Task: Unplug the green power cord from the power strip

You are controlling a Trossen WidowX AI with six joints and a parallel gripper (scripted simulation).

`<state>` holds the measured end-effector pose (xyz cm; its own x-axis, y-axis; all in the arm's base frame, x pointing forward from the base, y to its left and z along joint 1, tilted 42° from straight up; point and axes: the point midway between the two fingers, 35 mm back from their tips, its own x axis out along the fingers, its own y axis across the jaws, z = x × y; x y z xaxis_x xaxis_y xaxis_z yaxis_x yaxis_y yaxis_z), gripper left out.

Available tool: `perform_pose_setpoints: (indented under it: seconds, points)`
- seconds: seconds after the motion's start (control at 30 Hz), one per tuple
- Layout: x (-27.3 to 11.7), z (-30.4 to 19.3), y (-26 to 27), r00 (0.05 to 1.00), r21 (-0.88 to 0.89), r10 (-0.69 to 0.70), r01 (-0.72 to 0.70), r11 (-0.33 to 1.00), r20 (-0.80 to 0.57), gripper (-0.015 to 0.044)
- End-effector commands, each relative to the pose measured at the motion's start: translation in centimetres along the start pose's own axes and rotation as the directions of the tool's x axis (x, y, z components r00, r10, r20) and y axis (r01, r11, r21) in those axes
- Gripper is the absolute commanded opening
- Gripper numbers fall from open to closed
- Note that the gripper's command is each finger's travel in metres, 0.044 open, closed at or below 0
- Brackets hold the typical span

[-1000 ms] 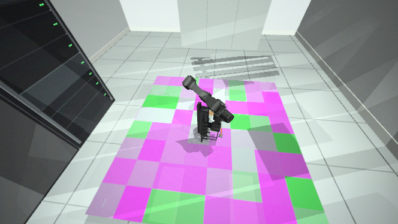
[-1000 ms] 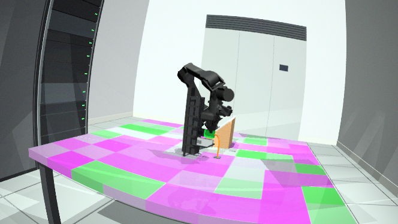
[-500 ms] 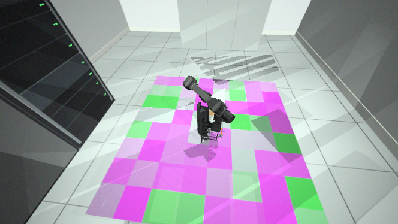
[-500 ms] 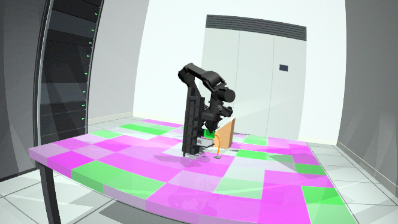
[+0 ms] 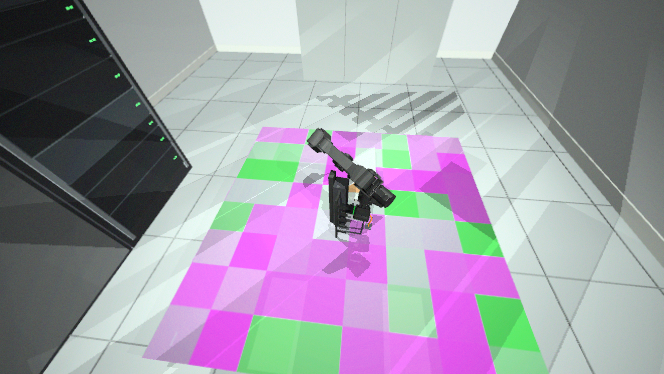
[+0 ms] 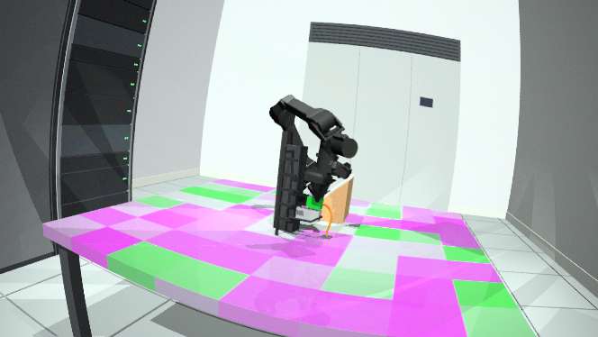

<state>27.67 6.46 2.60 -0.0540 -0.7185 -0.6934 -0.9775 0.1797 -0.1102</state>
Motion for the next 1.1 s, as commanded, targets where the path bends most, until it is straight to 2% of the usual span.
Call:
perform_pose_setpoints:
  seconds: [0.0,0.3,0.73,0.87,1.07]
  points:
    - [-1.2,3.7,0.0,0.996,0.006,-0.015,0.014,1.000,0.086,0.0000]
    - [-1.6,5.1,0.2,0.996,0.006,-0.016,0.016,1.000,0.087,0.0000]
    - [-1.3,4.4,0.3,0.996,0.005,-0.018,0.017,1.000,0.086,0.0341]
    - [-1.9,6.1,0.2,0.996,0.005,-0.018,0.018,1.000,0.087,0.0440]
    - [-3.1,10.3,0.3,0.996,0.006,-0.018,0.018,1.000,0.090,0.0440]
